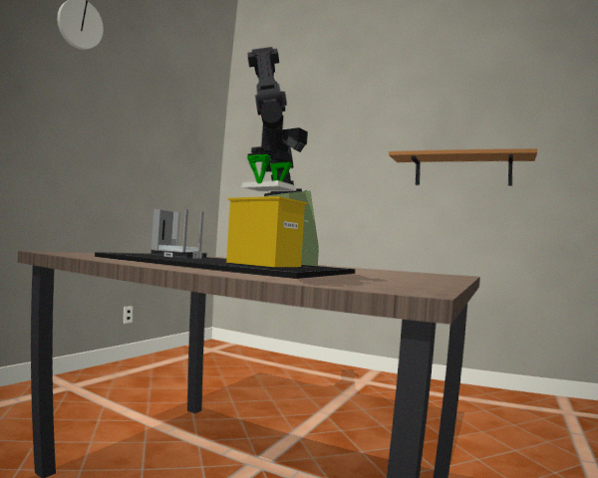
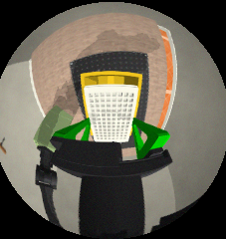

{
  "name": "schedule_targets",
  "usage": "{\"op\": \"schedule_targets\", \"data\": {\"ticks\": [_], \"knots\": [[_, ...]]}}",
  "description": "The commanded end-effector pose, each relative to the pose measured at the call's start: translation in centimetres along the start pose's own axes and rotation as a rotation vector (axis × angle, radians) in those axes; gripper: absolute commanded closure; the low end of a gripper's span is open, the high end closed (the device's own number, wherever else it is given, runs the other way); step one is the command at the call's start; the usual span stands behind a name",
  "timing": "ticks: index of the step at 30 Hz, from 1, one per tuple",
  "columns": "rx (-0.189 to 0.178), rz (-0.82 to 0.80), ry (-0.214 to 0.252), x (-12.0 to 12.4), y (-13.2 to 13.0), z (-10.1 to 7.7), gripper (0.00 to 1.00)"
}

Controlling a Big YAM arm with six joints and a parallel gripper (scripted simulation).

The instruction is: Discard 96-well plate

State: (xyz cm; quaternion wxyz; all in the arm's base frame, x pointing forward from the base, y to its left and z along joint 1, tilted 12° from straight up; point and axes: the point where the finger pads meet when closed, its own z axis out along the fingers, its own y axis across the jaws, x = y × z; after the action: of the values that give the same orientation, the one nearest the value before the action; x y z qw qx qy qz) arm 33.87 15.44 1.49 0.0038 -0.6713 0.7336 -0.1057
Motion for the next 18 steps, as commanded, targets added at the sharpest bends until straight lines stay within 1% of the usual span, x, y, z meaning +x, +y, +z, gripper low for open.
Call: {"op": "schedule_targets", "data": {"ticks": [1, 2, 4, 8, 18], "knots": [[0.03, 0.015, -0.023, -0.7, -1.3, -1.1, 1.0], [0.03, 0.015, -0.023, -0.7, -1.3, -1.1, 1.0], [0.006, 0.033, -0.004, 0.2, -0.4, 0.5, 1.0], [0.006, 0.027, -0.005, 0.0, -0.3, 0.8, 1.0], [0.006, 0.007, -0.005, 0.1, -0.2, 2.5, 1.0]]}}
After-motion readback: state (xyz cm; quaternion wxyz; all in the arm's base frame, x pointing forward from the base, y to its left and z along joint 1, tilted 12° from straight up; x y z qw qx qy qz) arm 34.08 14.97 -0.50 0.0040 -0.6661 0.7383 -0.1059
